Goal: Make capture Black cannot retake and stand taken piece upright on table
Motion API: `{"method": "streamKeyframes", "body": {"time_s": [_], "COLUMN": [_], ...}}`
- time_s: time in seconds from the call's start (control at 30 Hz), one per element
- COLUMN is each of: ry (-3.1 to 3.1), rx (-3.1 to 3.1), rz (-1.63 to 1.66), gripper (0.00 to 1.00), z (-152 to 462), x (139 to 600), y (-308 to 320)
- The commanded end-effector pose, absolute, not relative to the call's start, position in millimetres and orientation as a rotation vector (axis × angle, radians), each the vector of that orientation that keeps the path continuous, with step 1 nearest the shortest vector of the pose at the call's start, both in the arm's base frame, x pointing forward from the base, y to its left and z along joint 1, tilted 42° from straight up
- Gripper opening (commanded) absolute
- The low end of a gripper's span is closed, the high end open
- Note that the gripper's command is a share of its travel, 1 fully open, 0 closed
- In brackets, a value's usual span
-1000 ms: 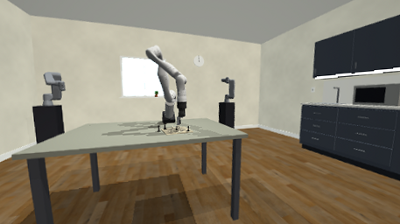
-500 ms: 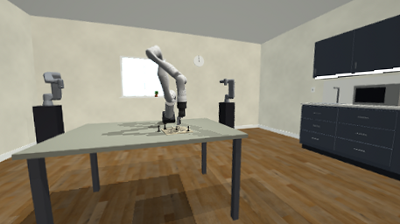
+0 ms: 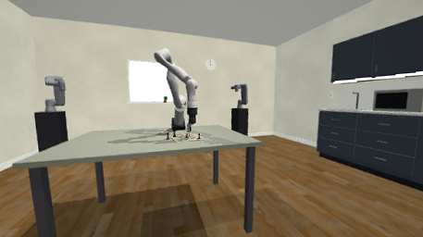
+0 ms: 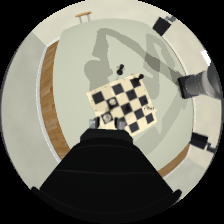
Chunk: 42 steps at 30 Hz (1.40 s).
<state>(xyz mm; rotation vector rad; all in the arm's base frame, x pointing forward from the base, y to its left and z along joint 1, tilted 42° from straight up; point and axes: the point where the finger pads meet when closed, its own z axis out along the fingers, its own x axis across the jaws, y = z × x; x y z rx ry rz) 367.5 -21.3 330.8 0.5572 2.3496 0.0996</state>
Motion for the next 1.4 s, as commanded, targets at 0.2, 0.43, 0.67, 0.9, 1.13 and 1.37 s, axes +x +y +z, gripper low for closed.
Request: {"method": "streamKeyframes", "body": {"time_s": [0.2, 0.43, 0.67, 0.9, 1.13, 1.37], "ry": [2.349, 2.349, 2.349, 2.349, 2.349, 2.349], "rx": [0.557, 0.557, 0.557, 0.557, 0.557, 0.557], "rz": [0.100, 0.100, 0.100, 0.100, 0.100, 0.100], "gripper": [0.79, 0.79, 0.79, 0.79, 0.79, 0.79], "z": [331.1, 327.4, 317.8, 306.3, 302.3, 301.7], "x": [367.6, 370.9, 379.4, 389.7, 393.2, 393.7], "y": [-21.2, -21.6, -22.6, -23.9, -24.3, -24.4]}}
